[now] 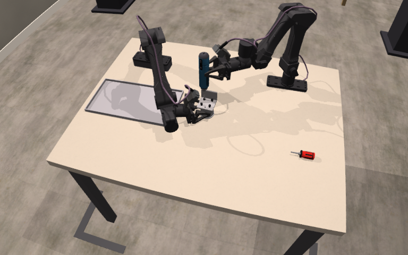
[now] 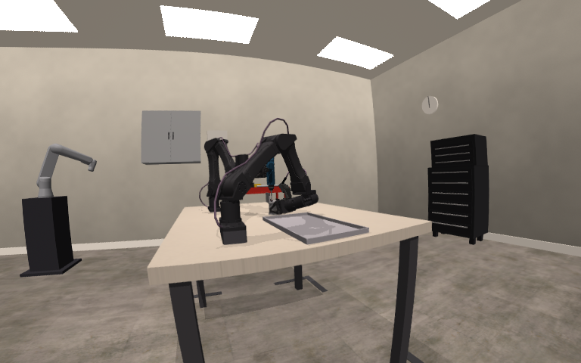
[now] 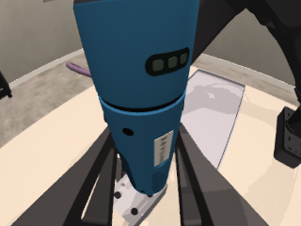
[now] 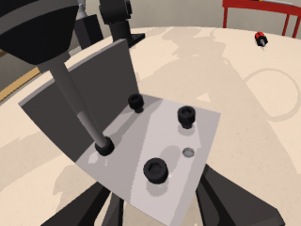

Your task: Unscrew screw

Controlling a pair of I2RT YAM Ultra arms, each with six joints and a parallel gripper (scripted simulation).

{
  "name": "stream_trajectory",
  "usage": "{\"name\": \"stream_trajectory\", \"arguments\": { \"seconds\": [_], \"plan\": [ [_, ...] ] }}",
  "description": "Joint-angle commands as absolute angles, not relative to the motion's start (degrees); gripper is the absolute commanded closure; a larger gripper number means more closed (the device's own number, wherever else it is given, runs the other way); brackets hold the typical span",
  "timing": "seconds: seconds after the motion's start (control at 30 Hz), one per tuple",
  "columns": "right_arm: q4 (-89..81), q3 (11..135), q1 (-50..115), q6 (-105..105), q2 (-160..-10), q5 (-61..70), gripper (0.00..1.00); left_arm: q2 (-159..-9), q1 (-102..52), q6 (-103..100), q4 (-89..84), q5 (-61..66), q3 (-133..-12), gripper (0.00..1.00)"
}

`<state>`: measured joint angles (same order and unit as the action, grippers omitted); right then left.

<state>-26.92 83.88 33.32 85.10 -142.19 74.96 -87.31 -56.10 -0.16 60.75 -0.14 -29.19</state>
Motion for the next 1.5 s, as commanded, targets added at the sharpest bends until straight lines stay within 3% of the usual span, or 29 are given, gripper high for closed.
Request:
{"name": "stream_trajectory", "arguments": {
  "seconds": [0.0,1.47],
  "plan": [
    [-27.7,85.5,33.8,85.6,-142.1,76.7,0.41,-86.9,-56.3,-0.6,64.1,-0.3,-29.3,0.58],
    [-27.7,85.5,33.8,85.6,-142.1,76.7,0.41,-88.6,-56.3,-0.6,65.1,-0.3,-30.0,0.58]
  ]
}}
